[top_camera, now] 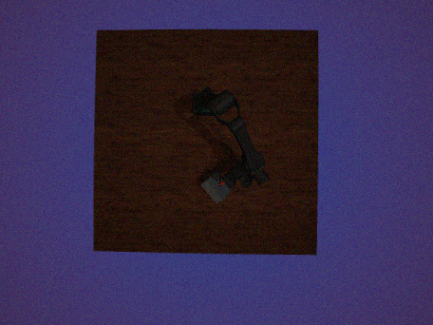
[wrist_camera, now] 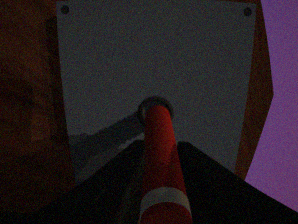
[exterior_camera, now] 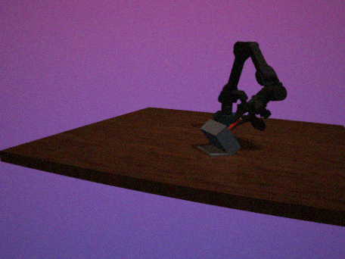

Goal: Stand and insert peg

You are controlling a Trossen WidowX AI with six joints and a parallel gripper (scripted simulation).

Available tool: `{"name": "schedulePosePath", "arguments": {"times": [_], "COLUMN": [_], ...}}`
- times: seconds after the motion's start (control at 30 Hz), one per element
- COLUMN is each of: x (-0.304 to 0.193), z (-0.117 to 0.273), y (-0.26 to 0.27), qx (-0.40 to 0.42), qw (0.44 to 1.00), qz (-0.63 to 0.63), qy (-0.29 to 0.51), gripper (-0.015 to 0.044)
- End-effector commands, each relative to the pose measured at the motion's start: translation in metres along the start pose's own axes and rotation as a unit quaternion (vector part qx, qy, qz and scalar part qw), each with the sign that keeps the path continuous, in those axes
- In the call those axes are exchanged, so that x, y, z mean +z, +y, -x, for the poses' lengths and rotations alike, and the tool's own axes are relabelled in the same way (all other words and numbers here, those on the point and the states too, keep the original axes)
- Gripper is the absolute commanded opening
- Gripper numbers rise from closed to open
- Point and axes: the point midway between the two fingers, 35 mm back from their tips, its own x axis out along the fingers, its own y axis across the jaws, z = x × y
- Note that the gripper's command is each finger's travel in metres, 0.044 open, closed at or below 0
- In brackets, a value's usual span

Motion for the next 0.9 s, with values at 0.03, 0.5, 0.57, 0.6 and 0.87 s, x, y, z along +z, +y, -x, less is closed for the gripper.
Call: {"name": "schedulePosePath", "arguments": {"times": [0.03, 0.5, 0.57, 0.6, 0.87], "x": [-0.001, -0.001, -0.001, -0.001, -0.001], "z": [-0.003, -0.01, -0.011, -0.012, -0.016], "y": [0.001, 0.002, 0.002, 0.001, 0.001], "qx": [0.001, 0.001, 0.001, 0.001, 0.0], "qw": [1.0, 1.0, 1.0, 1.0, 1.0], "qz": [0.002, 0.002, 0.002, 0.002, 0.002], "qy": [0.0, 0.0, 0.0, 0.0, 0.0], "gripper": [0.0, 0.0, 0.0, 0.0, 0.0]}}
